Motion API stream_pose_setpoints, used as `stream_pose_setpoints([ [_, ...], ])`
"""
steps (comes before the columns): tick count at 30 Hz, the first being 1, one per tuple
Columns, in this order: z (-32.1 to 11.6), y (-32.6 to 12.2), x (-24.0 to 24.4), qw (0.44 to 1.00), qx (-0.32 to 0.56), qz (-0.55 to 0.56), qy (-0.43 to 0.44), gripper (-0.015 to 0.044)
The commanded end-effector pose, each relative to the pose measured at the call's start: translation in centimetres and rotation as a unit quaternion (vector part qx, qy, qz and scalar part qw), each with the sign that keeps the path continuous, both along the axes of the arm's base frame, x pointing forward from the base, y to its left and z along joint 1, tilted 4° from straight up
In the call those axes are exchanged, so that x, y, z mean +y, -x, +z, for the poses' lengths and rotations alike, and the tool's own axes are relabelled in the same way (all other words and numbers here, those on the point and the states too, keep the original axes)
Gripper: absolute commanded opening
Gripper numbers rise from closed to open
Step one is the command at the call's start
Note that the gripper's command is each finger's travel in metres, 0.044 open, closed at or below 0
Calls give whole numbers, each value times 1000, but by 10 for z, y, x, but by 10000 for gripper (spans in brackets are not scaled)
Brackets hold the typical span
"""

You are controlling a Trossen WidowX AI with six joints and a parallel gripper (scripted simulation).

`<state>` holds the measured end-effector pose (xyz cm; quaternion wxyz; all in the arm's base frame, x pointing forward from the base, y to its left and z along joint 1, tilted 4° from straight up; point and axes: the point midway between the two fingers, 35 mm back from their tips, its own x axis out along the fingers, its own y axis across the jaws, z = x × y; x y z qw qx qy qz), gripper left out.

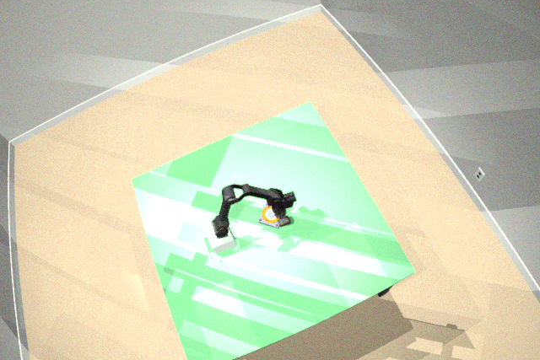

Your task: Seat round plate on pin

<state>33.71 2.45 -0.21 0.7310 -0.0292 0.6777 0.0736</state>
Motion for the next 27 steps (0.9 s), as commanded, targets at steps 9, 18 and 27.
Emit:
stream_pose_setpoints([
  [9,1,-8,16,1000,-1,-3,2,0],
  [18,1,-10,25,1000,-1,-2,2,0],
  [27,2,-10,36,1000,-1,-2,1,0],
])
